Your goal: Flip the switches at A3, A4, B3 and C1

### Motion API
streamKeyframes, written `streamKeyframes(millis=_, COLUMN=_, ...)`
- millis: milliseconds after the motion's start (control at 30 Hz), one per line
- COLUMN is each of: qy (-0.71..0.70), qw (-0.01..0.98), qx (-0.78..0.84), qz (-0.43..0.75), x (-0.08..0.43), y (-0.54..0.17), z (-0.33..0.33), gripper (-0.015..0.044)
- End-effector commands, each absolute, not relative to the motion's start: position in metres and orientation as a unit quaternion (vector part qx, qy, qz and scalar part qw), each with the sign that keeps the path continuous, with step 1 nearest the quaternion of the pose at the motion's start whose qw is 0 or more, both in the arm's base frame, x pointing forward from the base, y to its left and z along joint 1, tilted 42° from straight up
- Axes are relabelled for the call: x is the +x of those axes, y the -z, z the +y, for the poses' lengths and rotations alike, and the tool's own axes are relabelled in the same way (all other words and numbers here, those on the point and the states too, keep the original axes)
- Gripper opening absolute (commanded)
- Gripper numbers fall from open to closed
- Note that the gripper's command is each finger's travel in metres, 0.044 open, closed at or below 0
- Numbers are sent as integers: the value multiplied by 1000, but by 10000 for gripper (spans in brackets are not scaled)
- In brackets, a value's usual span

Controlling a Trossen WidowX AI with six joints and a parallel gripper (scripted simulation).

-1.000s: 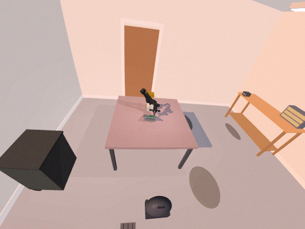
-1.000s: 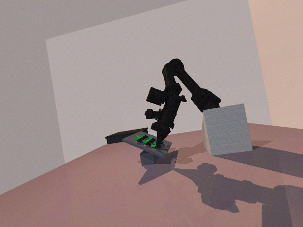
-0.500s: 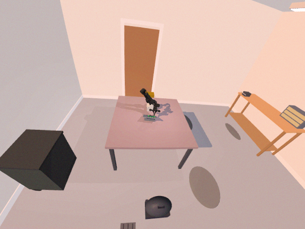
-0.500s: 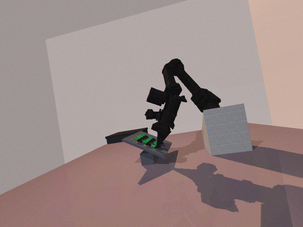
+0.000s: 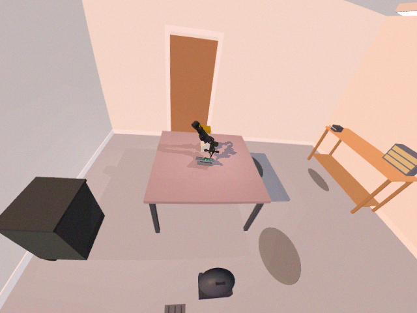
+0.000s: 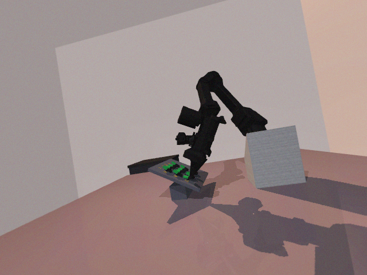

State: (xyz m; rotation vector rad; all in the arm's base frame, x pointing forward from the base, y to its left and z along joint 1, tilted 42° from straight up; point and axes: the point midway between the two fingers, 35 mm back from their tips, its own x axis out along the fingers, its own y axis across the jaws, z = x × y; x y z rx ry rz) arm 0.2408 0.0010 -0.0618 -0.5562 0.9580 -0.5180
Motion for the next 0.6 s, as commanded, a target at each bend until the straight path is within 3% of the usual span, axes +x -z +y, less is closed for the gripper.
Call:
streamKeyframes(millis=0, qy=241, qw=817, qx=-264, qz=453, x=240, y=63, z=0, gripper=0)
streamKeyframes(millis=567, qy=241, qw=817, qx=-264, qz=453, x=241, y=64, z=-1, gripper=0)
